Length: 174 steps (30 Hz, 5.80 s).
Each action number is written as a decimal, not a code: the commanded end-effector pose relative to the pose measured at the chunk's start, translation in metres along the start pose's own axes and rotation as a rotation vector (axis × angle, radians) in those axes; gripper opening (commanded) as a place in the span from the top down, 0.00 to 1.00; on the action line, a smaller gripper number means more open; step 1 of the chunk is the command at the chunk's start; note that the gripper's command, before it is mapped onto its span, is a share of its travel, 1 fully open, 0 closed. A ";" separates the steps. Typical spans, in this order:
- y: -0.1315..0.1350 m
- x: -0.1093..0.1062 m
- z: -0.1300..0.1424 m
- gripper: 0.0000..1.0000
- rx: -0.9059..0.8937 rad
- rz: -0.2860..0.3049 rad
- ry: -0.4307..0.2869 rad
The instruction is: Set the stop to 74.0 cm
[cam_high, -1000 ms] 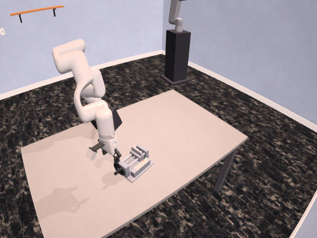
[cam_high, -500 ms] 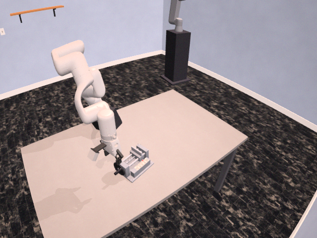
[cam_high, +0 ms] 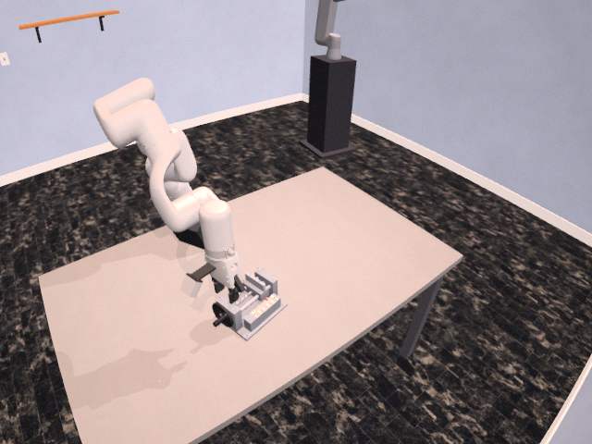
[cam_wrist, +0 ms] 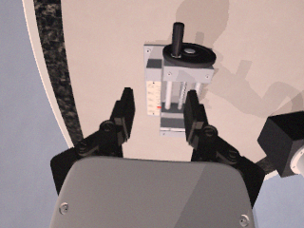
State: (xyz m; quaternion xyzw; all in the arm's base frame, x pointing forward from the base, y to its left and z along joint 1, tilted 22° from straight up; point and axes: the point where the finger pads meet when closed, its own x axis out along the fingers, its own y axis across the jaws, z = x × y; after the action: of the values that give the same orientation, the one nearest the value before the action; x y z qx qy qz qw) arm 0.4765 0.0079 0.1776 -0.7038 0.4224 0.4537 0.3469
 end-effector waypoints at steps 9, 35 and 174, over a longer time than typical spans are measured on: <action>-0.003 0.028 -0.001 0.43 0.007 0.005 0.006; -0.002 0.050 -0.001 0.43 0.007 0.005 0.006; 0.022 0.105 -0.037 0.43 0.007 0.005 0.006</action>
State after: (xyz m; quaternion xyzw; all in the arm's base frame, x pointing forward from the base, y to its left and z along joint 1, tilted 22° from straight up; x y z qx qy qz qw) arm 0.4907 -0.0627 0.0899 -0.7006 0.4271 0.4541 0.3473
